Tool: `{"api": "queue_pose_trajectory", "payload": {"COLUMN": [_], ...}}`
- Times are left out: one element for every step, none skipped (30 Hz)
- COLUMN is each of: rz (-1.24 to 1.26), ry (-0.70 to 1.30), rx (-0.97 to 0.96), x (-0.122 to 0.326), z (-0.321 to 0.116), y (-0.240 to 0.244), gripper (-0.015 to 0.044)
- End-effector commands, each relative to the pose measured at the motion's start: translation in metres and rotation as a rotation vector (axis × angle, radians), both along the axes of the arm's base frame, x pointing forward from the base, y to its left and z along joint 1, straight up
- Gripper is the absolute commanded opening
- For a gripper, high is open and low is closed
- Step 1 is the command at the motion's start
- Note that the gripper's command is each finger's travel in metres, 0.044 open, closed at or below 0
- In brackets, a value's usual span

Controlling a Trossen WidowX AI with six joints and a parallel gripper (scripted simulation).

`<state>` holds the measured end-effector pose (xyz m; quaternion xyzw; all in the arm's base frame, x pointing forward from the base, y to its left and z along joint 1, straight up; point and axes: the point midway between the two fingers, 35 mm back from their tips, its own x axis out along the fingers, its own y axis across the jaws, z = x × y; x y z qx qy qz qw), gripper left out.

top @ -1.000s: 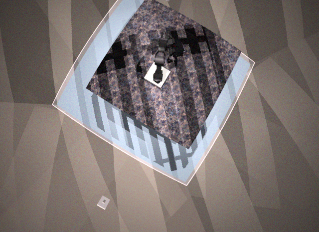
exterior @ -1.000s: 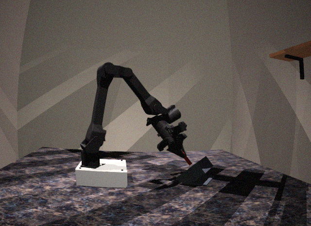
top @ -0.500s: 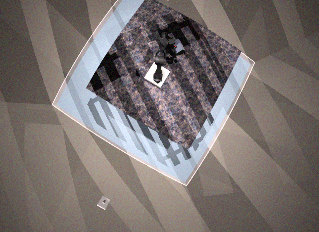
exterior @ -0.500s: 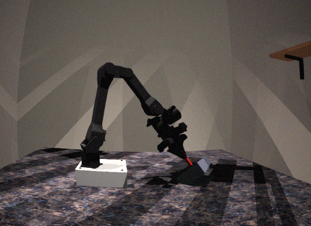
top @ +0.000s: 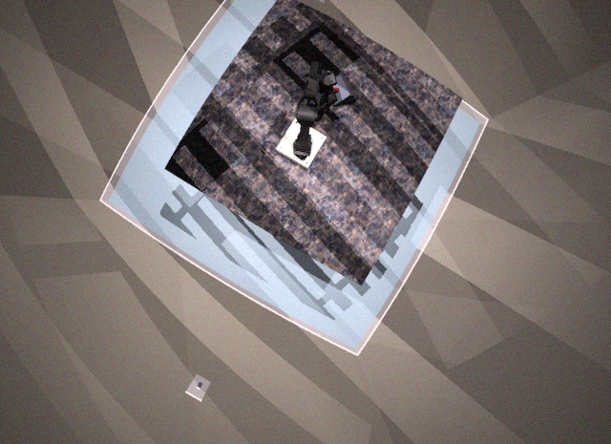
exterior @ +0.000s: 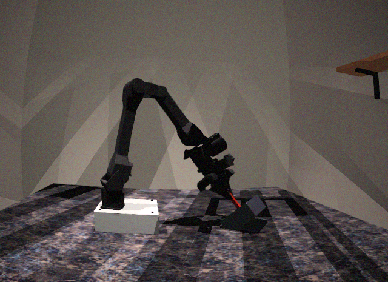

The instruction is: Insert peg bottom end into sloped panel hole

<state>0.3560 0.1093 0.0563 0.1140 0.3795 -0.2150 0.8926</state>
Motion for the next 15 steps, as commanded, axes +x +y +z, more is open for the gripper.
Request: {"api": "queue_pose_trajectory", "payload": {"rz": [0.004, 0.004, 0.004, 0.004, 0.004, 0.004, 0.004, 0.004, 0.004, 0.004, 0.004, 0.004, 0.004, 0.004, 0.004], "ry": [0.006, 0.006, 0.006, 0.006, 0.006, 0.006, 0.006, 0.006, 0.006, 0.006, 0.006, 0.006, 0.006, 0.006, 0.006], "rx": [-0.001, -0.001, -0.001, -0.001, -0.001, -0.001, -0.001, -0.001, -0.001, -0.001, -0.001, -0.001, -0.001, -0.001, -0.001], "x": [0.0005, 0.0008, 0.0011, 0.0015, 0.0019, 0.0023, 0.0027, 0.0031, 0.0036, 0.004, 0.0044, 0.0049, 0.0053, 0.0057, 0.0061], "z": [-0.0031, -0.0034, -0.0037, -0.004, -0.0043, -0.0047, -0.005, -0.0053, -0.0057, -0.006, -0.0064, -0.0067, -0.0071, -0.0074, -0.0077], "y": [0.0002, 0.0002, 0.0001, 0.0, -0.0001, -0.0002, -0.0003, -0.0005, -0.0006, -0.0007, -0.0008, -0.001, -0.0011, -0.0012, -0.0014], "gripper": [0.0, 0.0, 0.0, 0.0, 0.0, 0.0, 0.0, 0.0, 0.0, 0.0, 0.0, 0.0, 0.0, 0.0, 0.0]}}
